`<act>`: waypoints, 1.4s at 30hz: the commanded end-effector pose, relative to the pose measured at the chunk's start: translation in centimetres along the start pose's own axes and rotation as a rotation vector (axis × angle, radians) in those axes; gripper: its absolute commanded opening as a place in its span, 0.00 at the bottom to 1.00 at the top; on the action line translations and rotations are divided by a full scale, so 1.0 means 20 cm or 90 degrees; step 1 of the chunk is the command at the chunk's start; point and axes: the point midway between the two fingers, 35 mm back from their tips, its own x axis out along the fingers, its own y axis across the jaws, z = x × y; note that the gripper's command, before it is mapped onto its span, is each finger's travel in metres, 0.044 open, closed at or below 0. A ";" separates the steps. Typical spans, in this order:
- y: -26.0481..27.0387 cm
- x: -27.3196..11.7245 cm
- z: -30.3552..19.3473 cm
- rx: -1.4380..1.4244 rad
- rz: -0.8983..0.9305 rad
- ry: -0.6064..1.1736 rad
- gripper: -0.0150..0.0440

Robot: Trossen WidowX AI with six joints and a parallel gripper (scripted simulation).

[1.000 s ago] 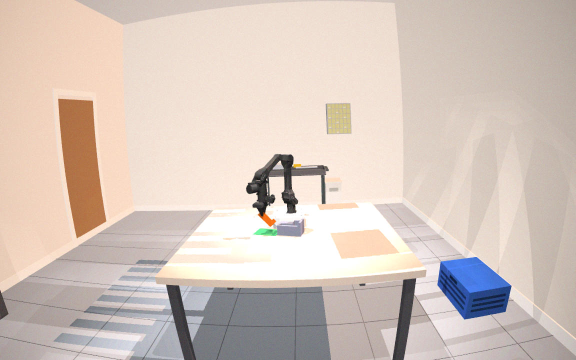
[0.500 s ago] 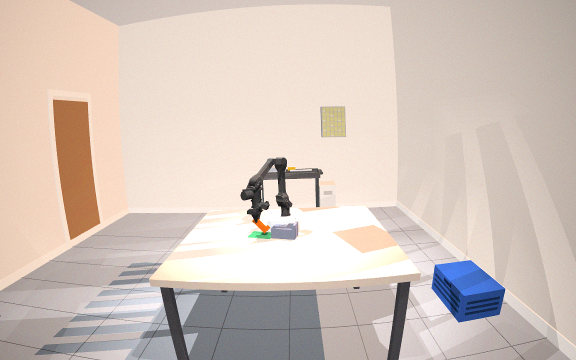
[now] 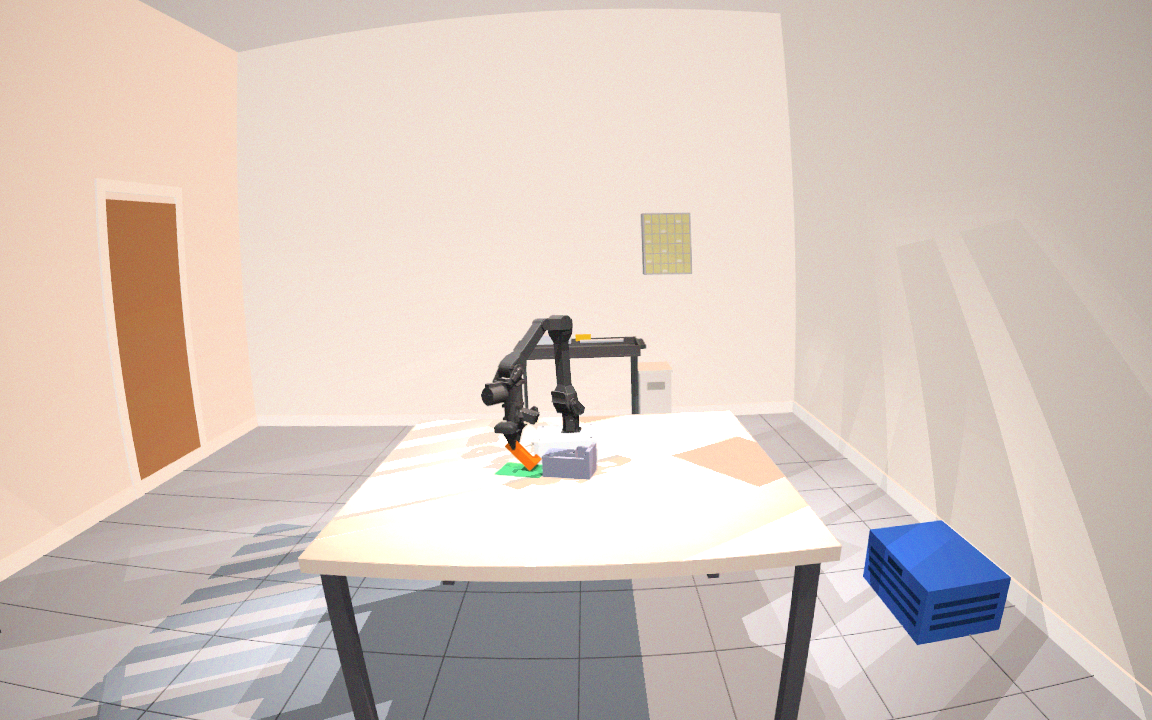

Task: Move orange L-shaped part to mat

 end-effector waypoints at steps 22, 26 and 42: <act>0.00 0.01 0.00 0.000 0.003 -0.001 0.43; 0.00 0.01 0.00 0.000 0.003 -0.001 0.61; 0.00 -0.44 0.00 -0.003 0.004 -0.001 0.93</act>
